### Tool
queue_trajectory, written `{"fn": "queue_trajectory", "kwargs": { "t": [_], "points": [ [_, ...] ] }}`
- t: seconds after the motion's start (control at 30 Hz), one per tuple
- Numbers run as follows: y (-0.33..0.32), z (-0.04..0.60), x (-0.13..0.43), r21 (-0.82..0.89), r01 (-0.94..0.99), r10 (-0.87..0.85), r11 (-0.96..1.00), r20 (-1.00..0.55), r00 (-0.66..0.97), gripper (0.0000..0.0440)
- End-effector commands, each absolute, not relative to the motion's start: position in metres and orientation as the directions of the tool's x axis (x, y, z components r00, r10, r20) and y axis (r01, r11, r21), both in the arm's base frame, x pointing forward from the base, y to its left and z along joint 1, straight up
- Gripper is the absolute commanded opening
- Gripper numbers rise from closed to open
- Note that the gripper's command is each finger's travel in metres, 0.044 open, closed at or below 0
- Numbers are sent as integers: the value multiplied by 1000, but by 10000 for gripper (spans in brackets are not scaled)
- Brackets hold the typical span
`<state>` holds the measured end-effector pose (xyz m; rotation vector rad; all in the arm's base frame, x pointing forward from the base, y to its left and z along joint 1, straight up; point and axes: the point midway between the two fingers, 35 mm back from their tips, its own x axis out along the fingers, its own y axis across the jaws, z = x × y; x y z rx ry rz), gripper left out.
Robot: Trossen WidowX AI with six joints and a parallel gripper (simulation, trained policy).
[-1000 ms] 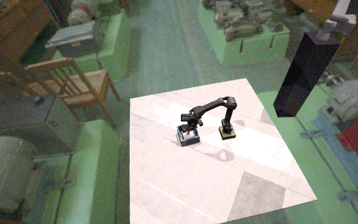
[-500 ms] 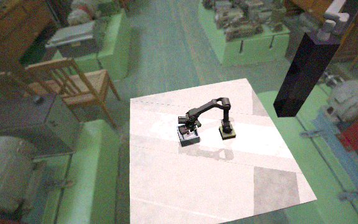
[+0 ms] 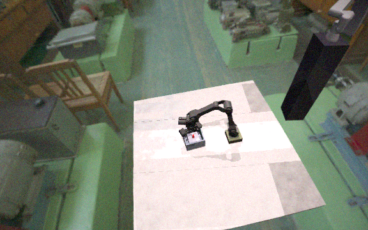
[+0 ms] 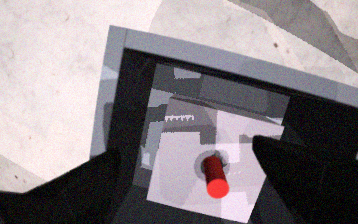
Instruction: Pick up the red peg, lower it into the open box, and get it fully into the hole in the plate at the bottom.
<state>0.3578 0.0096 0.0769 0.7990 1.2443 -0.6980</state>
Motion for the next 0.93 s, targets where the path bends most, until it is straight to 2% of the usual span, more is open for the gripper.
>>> {"fn": "queue_trajectory", "kwargs": {
  "t": [0.0, 0.47, 0.9],
  "points": [
    [3, 81, 371, 166, 819, -41, 549, -974, 225, 440],
    [-34, 101, 404, 227, 827, -110, 515, -939, 326, 440],
    [-39, 104, 409, 242, 827, -114, 508, -932, 343, 440]
  ]
}}
